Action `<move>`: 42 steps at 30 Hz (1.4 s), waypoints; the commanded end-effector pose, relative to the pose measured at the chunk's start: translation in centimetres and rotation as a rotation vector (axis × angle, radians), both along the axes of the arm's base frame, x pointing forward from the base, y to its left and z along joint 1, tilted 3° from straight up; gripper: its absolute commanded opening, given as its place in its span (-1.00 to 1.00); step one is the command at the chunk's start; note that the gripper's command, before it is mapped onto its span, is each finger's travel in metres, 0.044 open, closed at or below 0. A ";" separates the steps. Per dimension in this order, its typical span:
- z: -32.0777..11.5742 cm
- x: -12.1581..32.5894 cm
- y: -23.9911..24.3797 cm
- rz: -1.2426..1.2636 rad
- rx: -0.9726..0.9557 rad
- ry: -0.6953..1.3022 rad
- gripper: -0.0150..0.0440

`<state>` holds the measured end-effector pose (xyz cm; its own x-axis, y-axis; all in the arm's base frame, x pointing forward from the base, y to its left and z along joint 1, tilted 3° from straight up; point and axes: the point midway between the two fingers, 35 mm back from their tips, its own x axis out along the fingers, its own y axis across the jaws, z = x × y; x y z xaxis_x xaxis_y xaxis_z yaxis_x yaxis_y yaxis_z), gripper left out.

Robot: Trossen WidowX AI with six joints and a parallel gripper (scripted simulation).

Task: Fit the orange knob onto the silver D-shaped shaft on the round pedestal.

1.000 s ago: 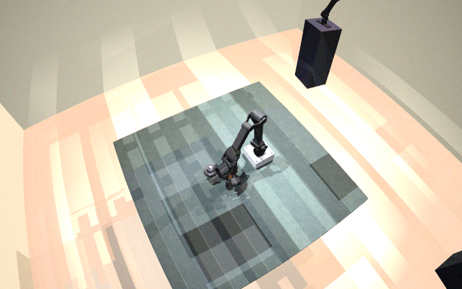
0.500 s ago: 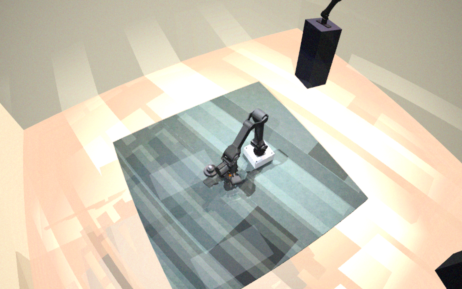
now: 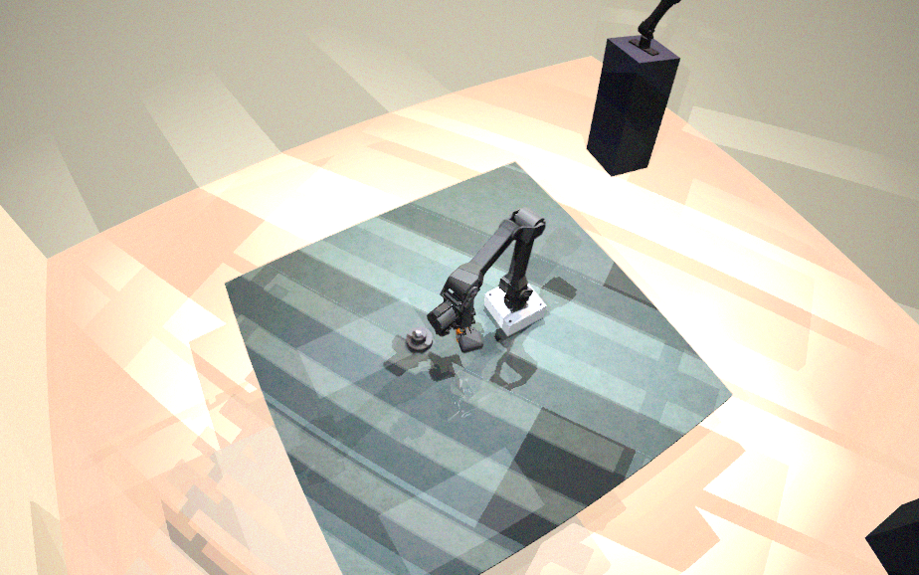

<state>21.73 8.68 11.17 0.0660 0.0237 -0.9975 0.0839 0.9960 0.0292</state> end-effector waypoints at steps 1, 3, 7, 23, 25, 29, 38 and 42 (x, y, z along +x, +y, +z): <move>2.2 -0.8 -0.1 -0.014 0.007 0.000 -0.49; 2.2 -0.8 -0.1 -0.014 0.007 0.000 -0.49; 2.2 -0.7 -0.1 -0.012 0.017 -0.002 -0.49; 5.1 0.4 0.5 0.014 0.336 -0.032 -0.49; 5.5 0.5 0.6 0.017 0.378 -0.036 -0.49; 6.4 0.8 0.7 0.023 0.462 -0.044 -0.49; 8.3 1.3 1.2 0.037 0.654 -0.062 -0.49; 9.1 1.6 1.3 0.043 0.739 -0.069 -0.49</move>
<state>23.01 9.83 19.48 0.1109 0.6308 -0.7679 0.0308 0.7702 0.6371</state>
